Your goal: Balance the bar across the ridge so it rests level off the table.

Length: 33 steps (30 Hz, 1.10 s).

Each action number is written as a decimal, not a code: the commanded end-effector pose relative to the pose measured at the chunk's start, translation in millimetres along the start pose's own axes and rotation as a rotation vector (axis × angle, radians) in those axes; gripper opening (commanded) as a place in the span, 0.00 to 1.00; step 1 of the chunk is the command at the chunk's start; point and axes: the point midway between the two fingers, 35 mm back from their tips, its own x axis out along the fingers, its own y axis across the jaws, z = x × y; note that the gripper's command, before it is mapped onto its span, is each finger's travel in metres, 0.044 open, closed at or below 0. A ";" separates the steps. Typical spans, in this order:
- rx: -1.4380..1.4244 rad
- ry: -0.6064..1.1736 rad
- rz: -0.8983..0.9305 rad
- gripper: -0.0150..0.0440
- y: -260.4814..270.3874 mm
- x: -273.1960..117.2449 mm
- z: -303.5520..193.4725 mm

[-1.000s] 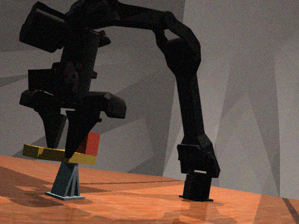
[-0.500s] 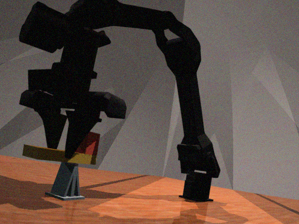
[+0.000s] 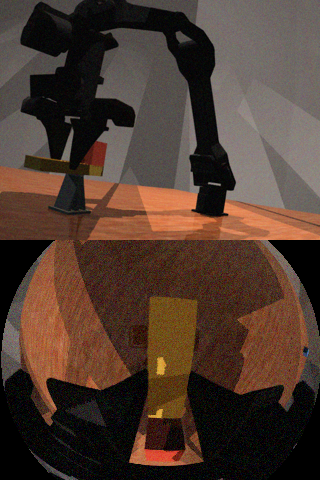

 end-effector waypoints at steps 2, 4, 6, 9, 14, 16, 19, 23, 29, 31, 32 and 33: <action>0.000 0.000 0.000 0.43 0.0 0.1 0.0; 0.000 0.000 0.000 0.52 0.0 0.1 0.0; 0.000 0.000 0.000 0.54 0.0 0.1 0.0; 0.000 0.000 0.000 0.54 0.0 0.1 0.0; 0.000 0.000 0.000 0.54 0.0 0.1 0.0; 0.000 0.000 0.000 0.54 0.0 0.1 0.0; 0.000 0.000 0.000 0.54 0.0 0.1 0.0; 0.000 0.000 0.000 0.54 0.0 0.1 0.0; 0.000 0.000 0.000 0.54 0.0 0.1 0.0; 0.000 0.000 0.000 0.54 0.0 0.1 0.0; 0.000 0.000 0.000 0.54 0.0 0.1 0.0; 0.000 0.000 0.000 0.54 0.0 0.1 0.0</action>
